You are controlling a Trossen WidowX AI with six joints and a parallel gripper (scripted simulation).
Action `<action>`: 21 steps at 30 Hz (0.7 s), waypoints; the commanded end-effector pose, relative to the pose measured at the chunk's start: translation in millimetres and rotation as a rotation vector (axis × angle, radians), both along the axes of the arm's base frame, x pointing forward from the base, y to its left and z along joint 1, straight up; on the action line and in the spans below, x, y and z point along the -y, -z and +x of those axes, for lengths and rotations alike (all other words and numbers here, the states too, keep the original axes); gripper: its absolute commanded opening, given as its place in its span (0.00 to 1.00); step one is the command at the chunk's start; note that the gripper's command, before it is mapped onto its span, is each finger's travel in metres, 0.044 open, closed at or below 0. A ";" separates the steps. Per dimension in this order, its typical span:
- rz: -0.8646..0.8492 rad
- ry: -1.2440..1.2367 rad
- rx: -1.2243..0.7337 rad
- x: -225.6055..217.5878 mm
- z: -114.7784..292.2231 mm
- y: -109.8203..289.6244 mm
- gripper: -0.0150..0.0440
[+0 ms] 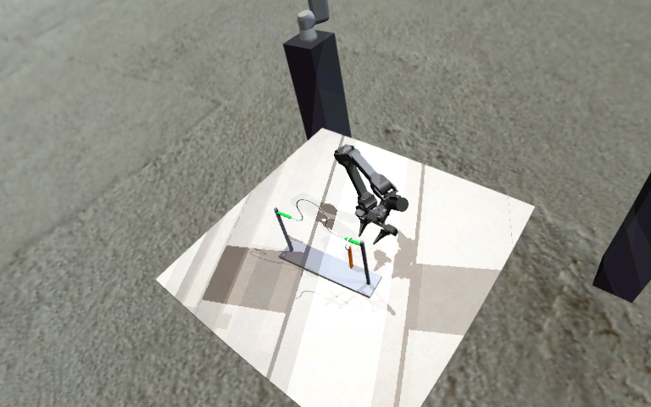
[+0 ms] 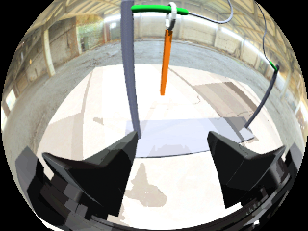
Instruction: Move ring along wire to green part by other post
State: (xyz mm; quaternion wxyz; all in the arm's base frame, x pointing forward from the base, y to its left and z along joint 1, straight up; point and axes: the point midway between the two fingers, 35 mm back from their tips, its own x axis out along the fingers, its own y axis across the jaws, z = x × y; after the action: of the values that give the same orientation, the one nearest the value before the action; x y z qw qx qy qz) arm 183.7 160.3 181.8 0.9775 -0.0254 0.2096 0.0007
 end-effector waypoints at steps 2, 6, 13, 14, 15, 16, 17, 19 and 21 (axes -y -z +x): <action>0.010 0.001 0.013 1.5 -7.1 -8.2 1.00; 0.010 0.001 0.013 1.5 -7.1 -8.2 1.00; 0.010 0.001 0.013 1.5 -7.1 -8.2 1.00; 0.010 0.001 0.013 1.5 -7.1 -8.2 1.00; 0.010 0.001 0.013 1.5 -7.1 -8.2 1.00; 0.010 0.001 0.013 1.5 -7.1 -8.2 1.00; 0.010 0.001 0.013 1.5 -7.1 -8.2 1.00; 0.010 0.001 0.013 1.5 -7.1 -8.2 1.00; 0.010 0.001 0.013 1.5 -7.1 -8.2 1.00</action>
State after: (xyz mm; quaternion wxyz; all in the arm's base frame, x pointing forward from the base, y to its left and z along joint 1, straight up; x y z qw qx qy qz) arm 176.5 159.1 189.3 0.9786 -0.0220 0.2044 0.0020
